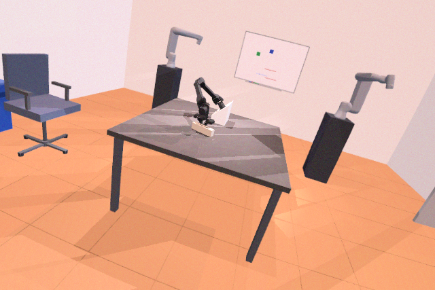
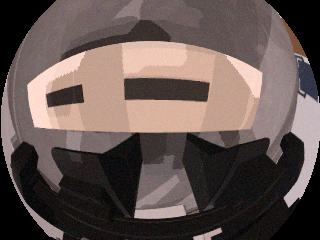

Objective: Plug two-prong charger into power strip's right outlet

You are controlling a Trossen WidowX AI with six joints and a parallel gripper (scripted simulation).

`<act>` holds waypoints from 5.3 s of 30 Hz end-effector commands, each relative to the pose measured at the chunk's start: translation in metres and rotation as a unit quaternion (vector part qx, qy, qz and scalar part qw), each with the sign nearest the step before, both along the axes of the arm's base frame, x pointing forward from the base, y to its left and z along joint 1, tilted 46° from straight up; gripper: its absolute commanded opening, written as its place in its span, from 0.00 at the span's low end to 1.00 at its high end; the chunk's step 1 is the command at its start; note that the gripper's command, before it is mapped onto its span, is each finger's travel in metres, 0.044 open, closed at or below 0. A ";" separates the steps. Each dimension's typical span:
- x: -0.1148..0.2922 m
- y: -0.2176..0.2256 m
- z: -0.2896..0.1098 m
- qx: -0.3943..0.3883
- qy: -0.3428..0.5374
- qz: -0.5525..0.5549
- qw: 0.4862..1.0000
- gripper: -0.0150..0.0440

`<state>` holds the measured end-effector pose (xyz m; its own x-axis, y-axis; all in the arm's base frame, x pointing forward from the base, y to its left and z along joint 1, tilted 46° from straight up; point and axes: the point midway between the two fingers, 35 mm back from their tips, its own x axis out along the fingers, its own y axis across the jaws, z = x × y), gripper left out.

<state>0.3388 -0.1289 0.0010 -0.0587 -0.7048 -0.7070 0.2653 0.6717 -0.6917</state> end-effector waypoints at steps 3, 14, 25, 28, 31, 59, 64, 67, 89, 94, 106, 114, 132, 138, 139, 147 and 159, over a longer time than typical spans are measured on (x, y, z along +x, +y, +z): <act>0.010 -0.004 0.002 -0.002 -0.018 -0.002 1.000 0.25; 0.009 -0.004 0.001 -0.002 -0.018 -0.002 1.000 0.25; 0.008 -0.003 0.001 -0.002 -0.018 -0.002 1.000 0.25; 0.007 -0.003 0.001 -0.002 -0.018 -0.002 1.000 0.25; 0.007 -0.003 0.001 -0.002 -0.018 -0.002 1.000 0.25; 0.006 -0.001 0.003 -0.002 -0.018 -0.002 1.000 0.25; 0.006 0.000 0.004 -0.002 -0.018 -0.002 1.000 0.25; 0.006 0.000 0.004 -0.002 -0.018 -0.002 1.000 0.25; 0.007 0.000 0.006 -0.002 -0.018 -0.002 1.000 0.25; 0.007 0.000 0.006 -0.002 -0.018 -0.002 1.000 0.25; 0.008 -0.001 0.005 -0.002 -0.018 -0.002 1.000 0.25; 0.008 -0.002 0.004 -0.002 -0.018 -0.002 1.000 0.25; 0.008 -0.004 0.002 -0.002 -0.018 -0.002 1.000 0.25; 0.000 0.000 0.000 0.002 -0.003 -0.002 1.000 0.25; 0.000 0.000 0.000 0.002 -0.003 -0.002 1.000 0.25; 0.000 0.000 0.000 0.002 -0.003 -0.002 1.000 0.48; 0.000 0.000 0.000 0.002 -0.003 -0.002 1.000 1.00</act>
<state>0.3389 -0.1287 0.0011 -0.0581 -0.7011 -0.7107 0.2709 0.6741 -0.6872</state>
